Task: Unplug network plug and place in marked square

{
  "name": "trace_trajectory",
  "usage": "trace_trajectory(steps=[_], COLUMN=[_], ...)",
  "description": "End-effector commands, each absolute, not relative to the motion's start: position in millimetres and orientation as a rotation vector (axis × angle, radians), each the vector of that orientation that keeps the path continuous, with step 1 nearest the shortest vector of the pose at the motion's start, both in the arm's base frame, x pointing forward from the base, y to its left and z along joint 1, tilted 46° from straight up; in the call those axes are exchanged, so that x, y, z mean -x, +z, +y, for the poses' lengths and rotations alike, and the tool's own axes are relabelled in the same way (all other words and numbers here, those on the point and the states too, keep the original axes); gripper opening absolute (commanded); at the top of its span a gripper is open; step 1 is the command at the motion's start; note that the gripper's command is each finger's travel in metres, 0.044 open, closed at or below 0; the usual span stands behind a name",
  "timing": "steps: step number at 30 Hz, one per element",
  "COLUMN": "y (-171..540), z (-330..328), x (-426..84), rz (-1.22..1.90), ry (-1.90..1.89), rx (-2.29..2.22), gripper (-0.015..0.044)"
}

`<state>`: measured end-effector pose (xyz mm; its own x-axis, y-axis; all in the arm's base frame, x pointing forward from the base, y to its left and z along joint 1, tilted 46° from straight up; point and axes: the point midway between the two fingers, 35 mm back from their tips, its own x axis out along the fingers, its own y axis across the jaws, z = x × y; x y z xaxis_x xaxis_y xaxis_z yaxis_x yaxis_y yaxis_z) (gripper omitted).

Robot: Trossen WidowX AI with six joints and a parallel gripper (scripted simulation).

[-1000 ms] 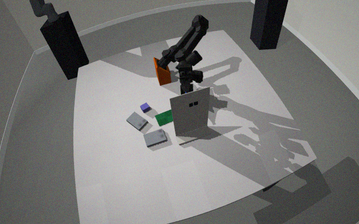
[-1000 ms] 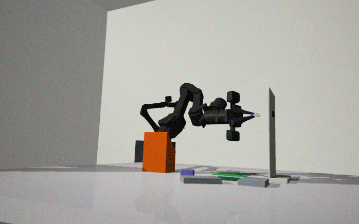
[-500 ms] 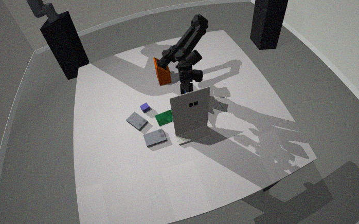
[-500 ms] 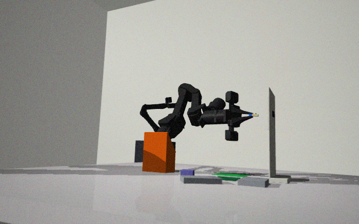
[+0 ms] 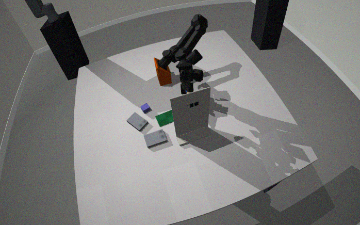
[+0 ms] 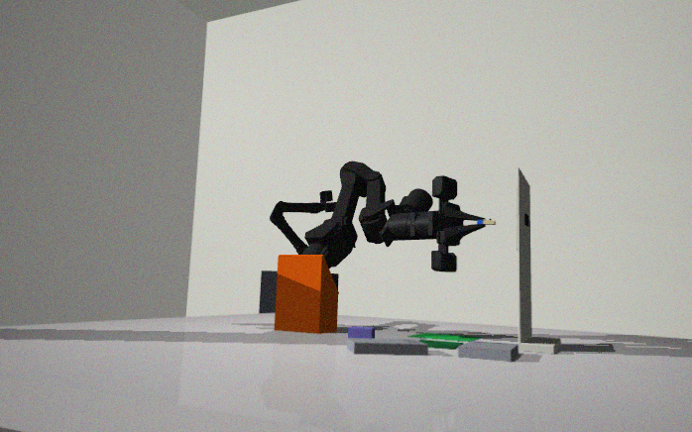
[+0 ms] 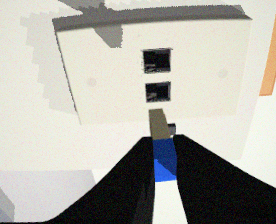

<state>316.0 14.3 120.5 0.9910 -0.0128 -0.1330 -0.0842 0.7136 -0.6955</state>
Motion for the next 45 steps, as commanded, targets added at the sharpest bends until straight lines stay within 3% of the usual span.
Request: trace_trajectory(steps=[1,27,45], y=[119,121,139], z=[14,14,-20], x=[-313,-308,-303], rz=[0.138,0.133,0.139], ry=[0.040,0.040,0.041], rx=[0.777,0.777,0.780], gripper=[0.0000,0.0000,0.0000])
